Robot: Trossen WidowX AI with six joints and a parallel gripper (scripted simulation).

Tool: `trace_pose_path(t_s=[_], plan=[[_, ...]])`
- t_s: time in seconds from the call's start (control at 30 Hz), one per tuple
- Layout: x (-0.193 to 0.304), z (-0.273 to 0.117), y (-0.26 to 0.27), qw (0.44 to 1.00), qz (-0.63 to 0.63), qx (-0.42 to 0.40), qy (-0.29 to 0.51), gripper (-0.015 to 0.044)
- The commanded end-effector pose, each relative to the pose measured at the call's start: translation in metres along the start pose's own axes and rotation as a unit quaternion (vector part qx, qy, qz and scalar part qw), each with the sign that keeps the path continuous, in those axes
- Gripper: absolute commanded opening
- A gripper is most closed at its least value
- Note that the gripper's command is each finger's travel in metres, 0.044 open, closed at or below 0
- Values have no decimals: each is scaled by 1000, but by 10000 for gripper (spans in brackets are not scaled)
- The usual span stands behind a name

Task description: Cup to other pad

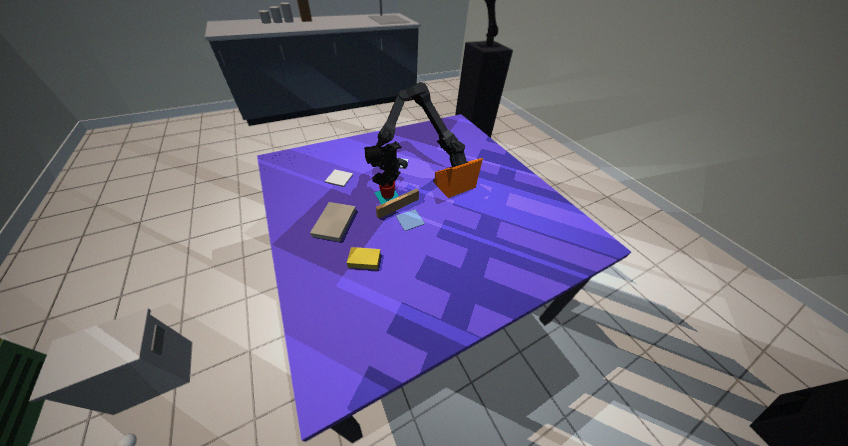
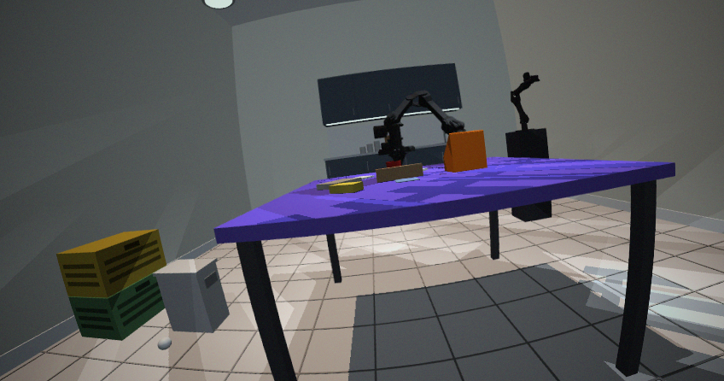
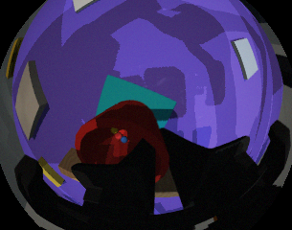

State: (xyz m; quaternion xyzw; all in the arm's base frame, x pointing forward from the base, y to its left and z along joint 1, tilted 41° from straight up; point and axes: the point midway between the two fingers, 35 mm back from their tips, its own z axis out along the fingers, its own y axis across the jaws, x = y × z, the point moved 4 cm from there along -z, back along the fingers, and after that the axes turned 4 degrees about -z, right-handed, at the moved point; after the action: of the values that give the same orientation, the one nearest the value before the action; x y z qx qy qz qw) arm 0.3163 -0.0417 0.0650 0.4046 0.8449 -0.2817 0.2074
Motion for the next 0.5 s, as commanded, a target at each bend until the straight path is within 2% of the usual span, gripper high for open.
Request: trace_pose_path(t_s=[0.0,0.1,0.47], plan=[[0,-1,0,1000,1,-1,0,53],[0,-1,0,1000,1,-1,0,128],[0,-7,1,1000,0,0,0,128]])
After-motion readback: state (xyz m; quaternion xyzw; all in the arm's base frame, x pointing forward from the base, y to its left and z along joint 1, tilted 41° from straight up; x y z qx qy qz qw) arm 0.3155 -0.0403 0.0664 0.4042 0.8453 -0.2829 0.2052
